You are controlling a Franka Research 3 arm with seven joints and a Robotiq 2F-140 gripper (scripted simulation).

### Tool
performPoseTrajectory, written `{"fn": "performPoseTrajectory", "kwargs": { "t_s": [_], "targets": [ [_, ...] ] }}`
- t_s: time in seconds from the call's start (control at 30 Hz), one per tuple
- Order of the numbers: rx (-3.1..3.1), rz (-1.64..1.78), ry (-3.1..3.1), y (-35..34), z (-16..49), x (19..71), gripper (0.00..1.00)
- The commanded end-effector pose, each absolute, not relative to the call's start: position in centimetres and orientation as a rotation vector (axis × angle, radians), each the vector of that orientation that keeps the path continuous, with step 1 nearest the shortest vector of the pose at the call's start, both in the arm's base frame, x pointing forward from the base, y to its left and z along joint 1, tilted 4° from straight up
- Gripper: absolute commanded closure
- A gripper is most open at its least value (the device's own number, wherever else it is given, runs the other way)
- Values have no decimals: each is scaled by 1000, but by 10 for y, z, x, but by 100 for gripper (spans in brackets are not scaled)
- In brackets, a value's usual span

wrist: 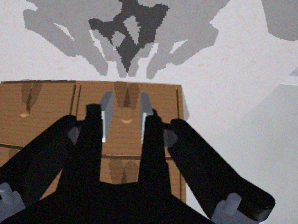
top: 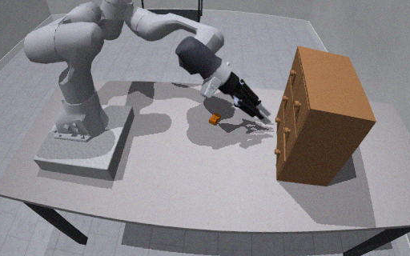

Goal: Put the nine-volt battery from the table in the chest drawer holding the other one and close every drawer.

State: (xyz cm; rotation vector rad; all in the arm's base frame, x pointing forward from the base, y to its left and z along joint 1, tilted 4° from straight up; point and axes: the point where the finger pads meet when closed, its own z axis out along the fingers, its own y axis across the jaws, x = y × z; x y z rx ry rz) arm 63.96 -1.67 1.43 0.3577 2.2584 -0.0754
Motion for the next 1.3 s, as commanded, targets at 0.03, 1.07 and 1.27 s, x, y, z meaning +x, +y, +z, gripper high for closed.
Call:
{"fn": "performPoseTrajectory", "kwargs": {
  "t_s": [0.03, 1.07, 1.27],
  "targets": [
    [359, -74, 2260, -17, 13, 639, 80],
    [359, -74, 2260, -25, 12, 666, 80],
    [359, -74, 2260, -26, 12, 670, 80]
  ]
}}
